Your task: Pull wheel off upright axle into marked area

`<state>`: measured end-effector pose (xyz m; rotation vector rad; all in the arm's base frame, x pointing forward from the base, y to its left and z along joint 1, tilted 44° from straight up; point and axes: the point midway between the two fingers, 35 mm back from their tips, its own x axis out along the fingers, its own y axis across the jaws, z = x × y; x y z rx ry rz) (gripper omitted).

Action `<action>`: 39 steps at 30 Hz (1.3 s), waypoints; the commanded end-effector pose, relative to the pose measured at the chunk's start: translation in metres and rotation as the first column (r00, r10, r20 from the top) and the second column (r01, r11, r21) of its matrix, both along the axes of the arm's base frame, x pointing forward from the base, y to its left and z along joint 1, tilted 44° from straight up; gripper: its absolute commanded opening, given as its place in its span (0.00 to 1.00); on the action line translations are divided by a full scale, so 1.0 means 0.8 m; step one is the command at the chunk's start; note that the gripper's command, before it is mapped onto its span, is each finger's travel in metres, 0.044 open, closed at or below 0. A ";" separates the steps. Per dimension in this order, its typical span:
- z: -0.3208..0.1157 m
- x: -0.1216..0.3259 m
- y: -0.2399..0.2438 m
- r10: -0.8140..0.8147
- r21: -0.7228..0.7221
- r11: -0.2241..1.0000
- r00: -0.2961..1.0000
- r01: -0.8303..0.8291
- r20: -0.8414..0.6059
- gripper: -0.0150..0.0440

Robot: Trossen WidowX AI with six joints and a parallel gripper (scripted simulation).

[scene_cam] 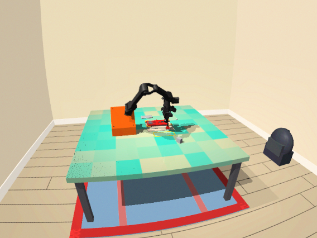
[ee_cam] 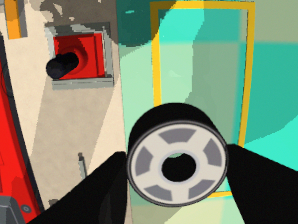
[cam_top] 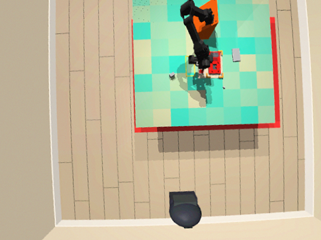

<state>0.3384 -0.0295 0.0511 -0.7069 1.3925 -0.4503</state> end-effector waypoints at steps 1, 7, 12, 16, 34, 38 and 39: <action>0.015 -0.009 -0.014 0.003 -0.002 1.000 1.000 -0.003 0.005 0.25; 0.033 -0.025 -0.035 0.001 -0.005 1.000 1.000 -0.001 0.008 0.25; 0.033 -0.026 -0.039 0.001 -0.005 1.000 1.000 -0.001 0.009 0.25; 0.022 -0.023 -0.049 0.001 -0.006 1.000 1.000 -0.001 0.009 0.25; -0.052 -0.007 -0.118 0.001 -0.008 1.000 1.000 -0.001 0.008 0.25; -0.059 -0.007 -0.126 0.001 -0.010 1.000 1.000 -0.001 0.008 0.25; -0.059 -0.007 -0.126 0.001 -0.010 1.000 1.000 -0.001 0.008 0.25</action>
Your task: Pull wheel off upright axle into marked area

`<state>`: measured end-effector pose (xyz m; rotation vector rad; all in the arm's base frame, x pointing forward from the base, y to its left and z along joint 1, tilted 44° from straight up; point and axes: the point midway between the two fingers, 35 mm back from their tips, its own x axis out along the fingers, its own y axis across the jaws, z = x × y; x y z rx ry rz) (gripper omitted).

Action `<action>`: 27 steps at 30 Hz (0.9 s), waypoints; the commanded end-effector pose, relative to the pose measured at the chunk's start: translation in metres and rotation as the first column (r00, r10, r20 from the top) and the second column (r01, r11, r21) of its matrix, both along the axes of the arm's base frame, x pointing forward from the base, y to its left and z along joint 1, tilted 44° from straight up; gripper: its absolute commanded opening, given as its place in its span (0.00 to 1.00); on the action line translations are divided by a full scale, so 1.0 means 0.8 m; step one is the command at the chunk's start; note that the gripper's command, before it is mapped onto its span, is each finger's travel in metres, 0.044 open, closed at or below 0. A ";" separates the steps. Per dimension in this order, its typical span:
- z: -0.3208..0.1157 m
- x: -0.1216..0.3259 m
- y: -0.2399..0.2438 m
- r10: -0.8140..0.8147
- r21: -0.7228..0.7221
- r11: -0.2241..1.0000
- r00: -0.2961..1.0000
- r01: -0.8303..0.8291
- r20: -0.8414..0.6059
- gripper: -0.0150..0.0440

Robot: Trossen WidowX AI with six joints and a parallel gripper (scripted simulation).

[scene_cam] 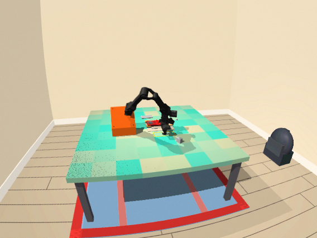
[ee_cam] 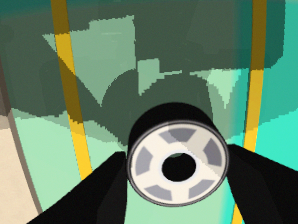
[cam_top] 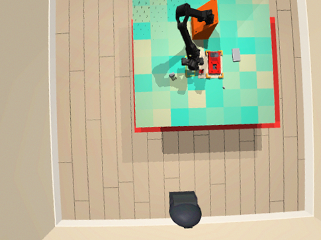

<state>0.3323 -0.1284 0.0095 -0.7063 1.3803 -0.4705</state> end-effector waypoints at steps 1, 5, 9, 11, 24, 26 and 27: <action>-0.007 0.000 -0.002 0.010 0.003 1.000 1.000 -0.010 -0.007 0.25; -0.001 0.000 -0.001 0.000 0.000 1.000 1.000 0.000 -0.001 0.43; -0.001 0.000 -0.001 0.000 0.000 1.000 1.000 0.000 -0.001 0.61; -0.001 0.000 -0.001 0.000 0.000 1.000 1.000 0.000 -0.001 0.70; 0.045 -0.017 0.056 0.021 0.011 1.000 1.000 -0.020 -0.009 0.85; 0.049 -0.047 0.075 0.017 0.015 1.000 1.000 -0.017 -0.011 0.94; 0.051 -0.064 0.084 0.015 0.015 1.000 1.000 -0.015 -0.011 0.99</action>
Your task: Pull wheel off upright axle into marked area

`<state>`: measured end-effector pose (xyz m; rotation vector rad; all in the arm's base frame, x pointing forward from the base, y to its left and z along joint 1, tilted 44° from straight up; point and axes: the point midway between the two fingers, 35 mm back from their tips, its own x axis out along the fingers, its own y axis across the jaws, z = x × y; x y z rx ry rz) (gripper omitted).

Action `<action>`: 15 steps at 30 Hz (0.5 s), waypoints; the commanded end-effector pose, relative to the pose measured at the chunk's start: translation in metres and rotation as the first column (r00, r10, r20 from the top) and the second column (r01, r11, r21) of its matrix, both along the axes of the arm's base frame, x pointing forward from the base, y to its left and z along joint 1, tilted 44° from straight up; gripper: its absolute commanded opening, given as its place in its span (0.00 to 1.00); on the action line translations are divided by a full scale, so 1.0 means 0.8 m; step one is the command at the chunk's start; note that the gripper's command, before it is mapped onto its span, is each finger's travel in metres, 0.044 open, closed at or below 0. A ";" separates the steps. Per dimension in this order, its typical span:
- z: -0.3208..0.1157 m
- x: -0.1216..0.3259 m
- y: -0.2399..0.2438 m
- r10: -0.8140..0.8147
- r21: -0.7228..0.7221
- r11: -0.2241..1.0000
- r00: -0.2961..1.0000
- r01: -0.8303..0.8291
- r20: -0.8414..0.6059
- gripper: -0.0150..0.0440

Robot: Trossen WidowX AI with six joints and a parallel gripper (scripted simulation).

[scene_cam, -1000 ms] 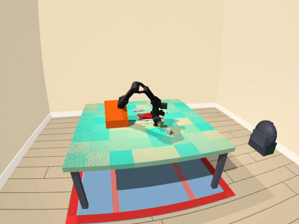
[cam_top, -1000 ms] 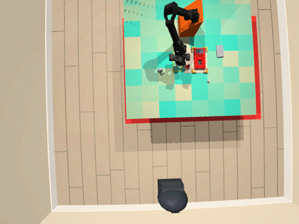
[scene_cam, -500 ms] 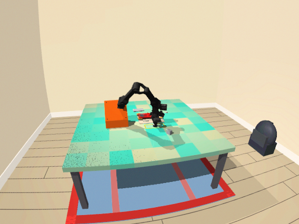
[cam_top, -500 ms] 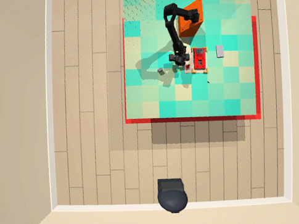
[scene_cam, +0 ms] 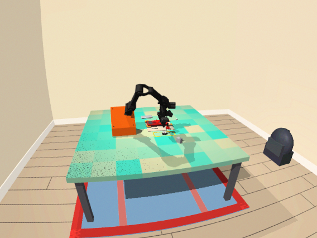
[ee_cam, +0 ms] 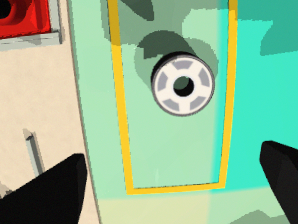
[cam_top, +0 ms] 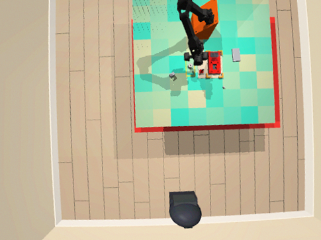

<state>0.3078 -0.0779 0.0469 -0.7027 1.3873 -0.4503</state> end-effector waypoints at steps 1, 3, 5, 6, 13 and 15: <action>0.006 -0.051 0.029 0.005 0.000 1.000 1.000 -0.005 -0.003 1.00; 0.008 -0.082 0.040 0.002 -0.005 1.000 1.000 -0.002 -0.003 1.00; 0.009 -0.093 0.043 0.001 -0.007 1.000 1.000 -0.001 -0.003 1.00; 0.009 -0.093 0.043 0.001 -0.007 1.000 1.000 -0.001 -0.003 1.00; 0.009 -0.093 0.043 0.001 -0.007 1.000 1.000 -0.001 -0.003 1.00; 0.009 -0.093 0.043 0.001 -0.007 1.000 1.000 -0.001 -0.003 1.00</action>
